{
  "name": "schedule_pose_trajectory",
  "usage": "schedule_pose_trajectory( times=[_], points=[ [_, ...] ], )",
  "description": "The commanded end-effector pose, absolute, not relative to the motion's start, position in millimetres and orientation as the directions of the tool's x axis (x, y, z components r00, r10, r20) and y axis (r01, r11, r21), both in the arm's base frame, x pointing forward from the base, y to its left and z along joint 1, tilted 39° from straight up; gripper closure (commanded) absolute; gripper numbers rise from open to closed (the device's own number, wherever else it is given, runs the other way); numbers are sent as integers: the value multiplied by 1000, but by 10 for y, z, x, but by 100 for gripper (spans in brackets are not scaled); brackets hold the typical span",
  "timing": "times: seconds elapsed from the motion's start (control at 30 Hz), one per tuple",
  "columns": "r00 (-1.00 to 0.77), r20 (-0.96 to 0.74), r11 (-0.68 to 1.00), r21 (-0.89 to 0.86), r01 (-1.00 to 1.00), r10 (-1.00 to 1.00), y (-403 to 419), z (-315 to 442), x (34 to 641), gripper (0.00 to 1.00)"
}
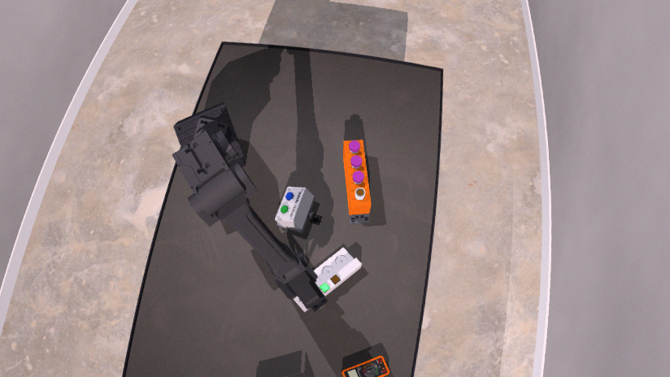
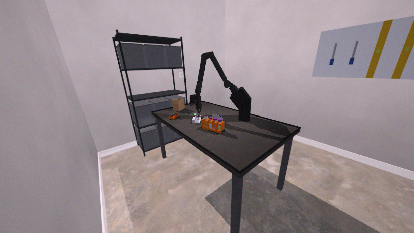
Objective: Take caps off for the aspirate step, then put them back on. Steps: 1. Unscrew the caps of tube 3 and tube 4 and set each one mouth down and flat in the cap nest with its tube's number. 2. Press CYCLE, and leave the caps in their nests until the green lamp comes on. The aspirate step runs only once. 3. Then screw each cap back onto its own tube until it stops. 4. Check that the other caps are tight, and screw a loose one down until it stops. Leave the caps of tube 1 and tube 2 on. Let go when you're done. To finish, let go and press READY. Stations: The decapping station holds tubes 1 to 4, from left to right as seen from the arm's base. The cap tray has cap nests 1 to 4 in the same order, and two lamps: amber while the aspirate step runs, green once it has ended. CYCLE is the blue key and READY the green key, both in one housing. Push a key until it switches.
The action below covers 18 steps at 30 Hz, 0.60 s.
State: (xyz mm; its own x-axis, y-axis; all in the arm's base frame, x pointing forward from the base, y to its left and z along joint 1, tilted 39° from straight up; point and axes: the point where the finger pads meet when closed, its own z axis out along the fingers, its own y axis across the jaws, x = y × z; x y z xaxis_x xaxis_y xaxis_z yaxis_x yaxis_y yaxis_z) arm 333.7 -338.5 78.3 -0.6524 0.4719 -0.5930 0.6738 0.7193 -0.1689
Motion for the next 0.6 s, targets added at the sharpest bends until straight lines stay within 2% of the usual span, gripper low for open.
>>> schedule_pose_trajectory(
  times=[0.0,0.57],
  points=[
    [-640,-619,716,-173,677,455,-3593,771,3464,53],
    [-641,-616,718,-169,675,458,-3614,639,3529,53]
  ],
)
